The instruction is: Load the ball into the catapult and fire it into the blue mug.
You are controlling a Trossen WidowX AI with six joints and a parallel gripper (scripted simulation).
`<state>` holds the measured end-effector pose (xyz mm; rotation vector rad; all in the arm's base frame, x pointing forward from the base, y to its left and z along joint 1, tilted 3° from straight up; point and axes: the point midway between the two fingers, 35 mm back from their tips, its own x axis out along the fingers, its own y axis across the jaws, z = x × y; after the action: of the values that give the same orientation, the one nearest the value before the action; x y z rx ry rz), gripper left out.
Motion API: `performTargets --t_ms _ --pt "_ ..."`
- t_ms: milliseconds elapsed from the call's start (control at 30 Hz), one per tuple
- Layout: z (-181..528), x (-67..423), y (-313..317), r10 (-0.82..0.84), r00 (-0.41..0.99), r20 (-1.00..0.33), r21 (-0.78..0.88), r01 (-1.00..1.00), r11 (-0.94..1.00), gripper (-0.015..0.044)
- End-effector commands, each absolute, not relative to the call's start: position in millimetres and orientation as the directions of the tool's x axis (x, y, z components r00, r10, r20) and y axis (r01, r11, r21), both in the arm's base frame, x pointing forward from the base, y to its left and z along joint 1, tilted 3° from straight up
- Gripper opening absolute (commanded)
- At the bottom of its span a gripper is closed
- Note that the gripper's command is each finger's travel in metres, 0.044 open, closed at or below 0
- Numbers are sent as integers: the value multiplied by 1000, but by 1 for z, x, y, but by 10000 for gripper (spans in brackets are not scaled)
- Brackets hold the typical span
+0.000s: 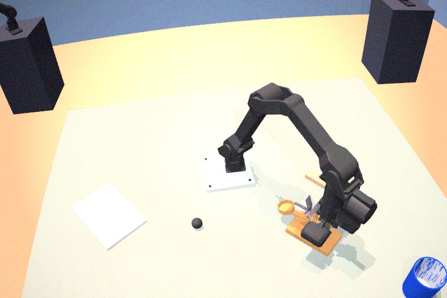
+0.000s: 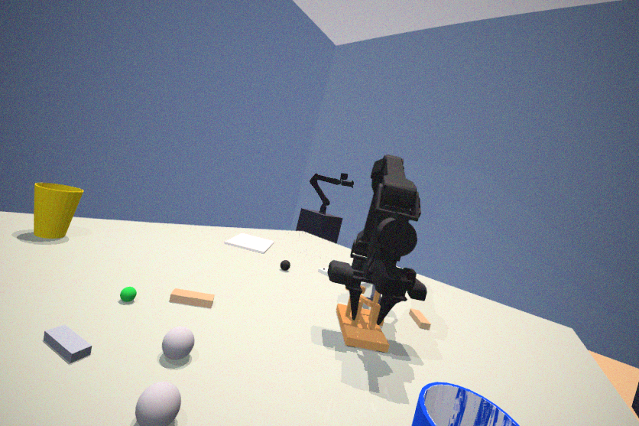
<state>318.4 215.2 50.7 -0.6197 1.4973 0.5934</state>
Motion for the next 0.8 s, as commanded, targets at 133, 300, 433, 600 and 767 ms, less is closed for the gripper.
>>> performTargets --t_ms 133,300,433,600,767 --pt "52 319 215 -19 -5 -1000 -11 -699 715 236" --pt "52 319 215 -19 -5 -1000 -11 -699 715 368" --pt "82 322 218 -20 -5 -1000 -10 -699 715 440" --pt "143 320 217 -20 -7 -1000 -10 -699 715 440" --pt "134 321 218 -22 -8 -1000 -10 -701 713 440"
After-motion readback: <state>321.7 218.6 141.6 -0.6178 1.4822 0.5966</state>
